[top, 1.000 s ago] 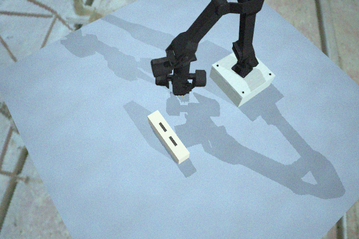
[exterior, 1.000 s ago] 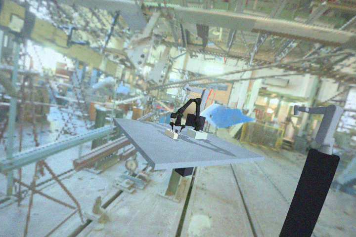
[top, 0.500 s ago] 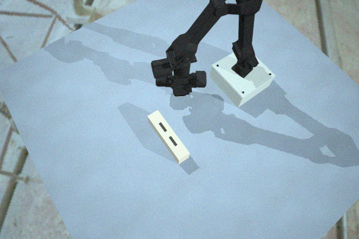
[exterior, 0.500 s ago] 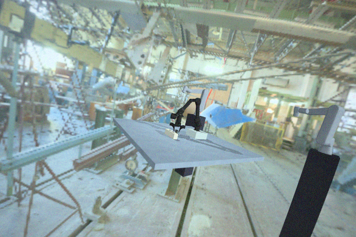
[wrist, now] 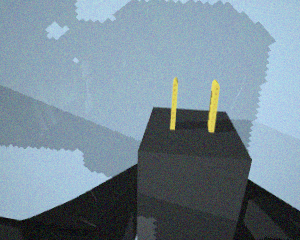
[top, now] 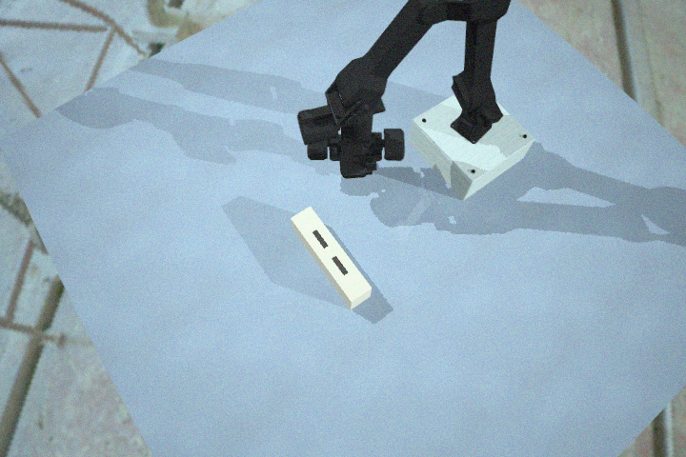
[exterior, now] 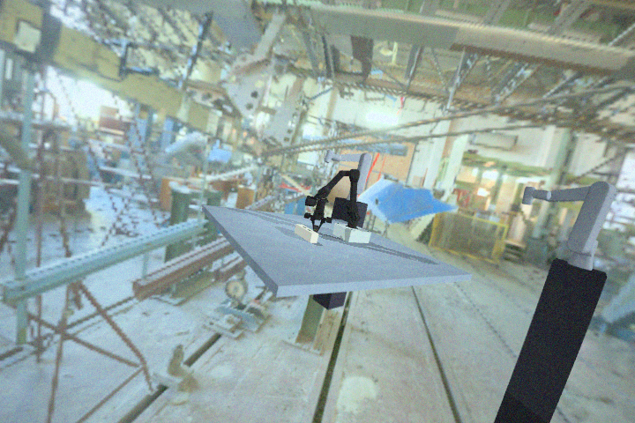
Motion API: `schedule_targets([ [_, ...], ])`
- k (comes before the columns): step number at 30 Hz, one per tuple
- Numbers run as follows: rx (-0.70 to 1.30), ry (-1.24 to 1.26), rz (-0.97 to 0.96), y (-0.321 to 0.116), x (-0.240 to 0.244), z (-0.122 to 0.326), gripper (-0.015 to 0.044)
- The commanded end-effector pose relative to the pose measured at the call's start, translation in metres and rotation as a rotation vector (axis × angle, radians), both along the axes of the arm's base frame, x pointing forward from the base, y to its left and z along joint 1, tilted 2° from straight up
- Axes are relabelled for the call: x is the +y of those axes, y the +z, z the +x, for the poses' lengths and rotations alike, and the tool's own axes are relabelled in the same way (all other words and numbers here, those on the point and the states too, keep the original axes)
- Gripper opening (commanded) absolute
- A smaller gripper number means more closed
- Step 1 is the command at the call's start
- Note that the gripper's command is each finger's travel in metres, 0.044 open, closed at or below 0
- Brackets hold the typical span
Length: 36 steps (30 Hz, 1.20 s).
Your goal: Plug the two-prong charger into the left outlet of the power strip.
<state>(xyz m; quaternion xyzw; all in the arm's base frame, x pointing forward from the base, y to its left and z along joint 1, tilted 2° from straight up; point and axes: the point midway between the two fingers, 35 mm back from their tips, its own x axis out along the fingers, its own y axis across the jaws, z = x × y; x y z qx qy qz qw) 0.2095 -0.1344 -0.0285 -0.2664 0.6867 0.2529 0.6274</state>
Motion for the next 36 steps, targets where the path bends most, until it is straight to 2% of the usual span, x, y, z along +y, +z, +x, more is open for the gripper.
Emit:
schedule_targets([
  [1, -0.013, 0.001, -0.01, 0.016, -0.002, 0.004, 0.0],
  [11, -0.01, 0.002, -0.011, 0.049, 0.0, -0.001, 0.0],
  [36, -0.028, -0.189, -0.007, 0.04, 0.028, 0.023, 0.0],
])
